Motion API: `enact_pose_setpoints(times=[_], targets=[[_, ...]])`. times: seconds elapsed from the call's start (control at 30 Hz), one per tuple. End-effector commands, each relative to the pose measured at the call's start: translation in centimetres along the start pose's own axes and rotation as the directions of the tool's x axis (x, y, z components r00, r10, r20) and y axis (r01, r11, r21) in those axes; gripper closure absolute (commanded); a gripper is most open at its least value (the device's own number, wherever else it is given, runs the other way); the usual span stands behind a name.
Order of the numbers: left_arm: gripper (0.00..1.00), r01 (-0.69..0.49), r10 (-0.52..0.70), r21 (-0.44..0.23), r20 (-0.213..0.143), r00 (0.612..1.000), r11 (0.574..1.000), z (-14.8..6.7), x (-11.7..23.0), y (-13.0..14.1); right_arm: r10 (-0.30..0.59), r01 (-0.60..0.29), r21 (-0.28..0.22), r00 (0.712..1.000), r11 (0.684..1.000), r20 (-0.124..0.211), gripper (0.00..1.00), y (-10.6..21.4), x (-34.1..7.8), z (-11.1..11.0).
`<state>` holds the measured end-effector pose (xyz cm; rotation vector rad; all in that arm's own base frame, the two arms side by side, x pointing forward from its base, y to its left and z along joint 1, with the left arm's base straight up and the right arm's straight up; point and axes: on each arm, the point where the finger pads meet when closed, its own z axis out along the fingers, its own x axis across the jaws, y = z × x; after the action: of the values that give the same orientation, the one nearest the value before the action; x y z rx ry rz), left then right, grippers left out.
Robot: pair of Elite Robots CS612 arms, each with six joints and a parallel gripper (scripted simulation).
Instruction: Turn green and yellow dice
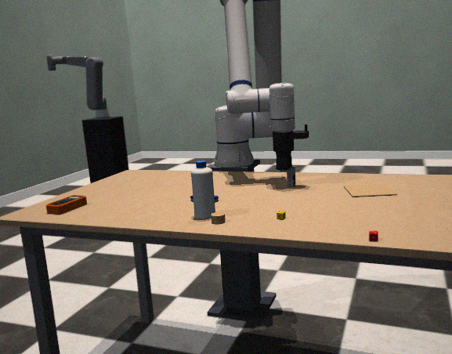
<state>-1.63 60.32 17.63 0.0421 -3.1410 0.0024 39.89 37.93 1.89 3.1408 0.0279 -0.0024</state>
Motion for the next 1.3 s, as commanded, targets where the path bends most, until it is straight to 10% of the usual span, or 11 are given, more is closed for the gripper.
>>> enact_pose_setpoints(times=[0.0,1.27], targets=[[0.00,0.000,0.000,-0.001,0.000,1.000,1.000,-0.1,0.0,0.1,0.000,0.000,0.001,1.000,1.000,-0.002,0.60,0.0,0.1,-0.1],[0.00,0.000,0.000,-0.001,0.000,1.000,1.000,-0.1,0.0,0.1,0.000,0.000,0.001,1.000,1.000,-0.002,0.60,0.0,0.1,-1.4]])
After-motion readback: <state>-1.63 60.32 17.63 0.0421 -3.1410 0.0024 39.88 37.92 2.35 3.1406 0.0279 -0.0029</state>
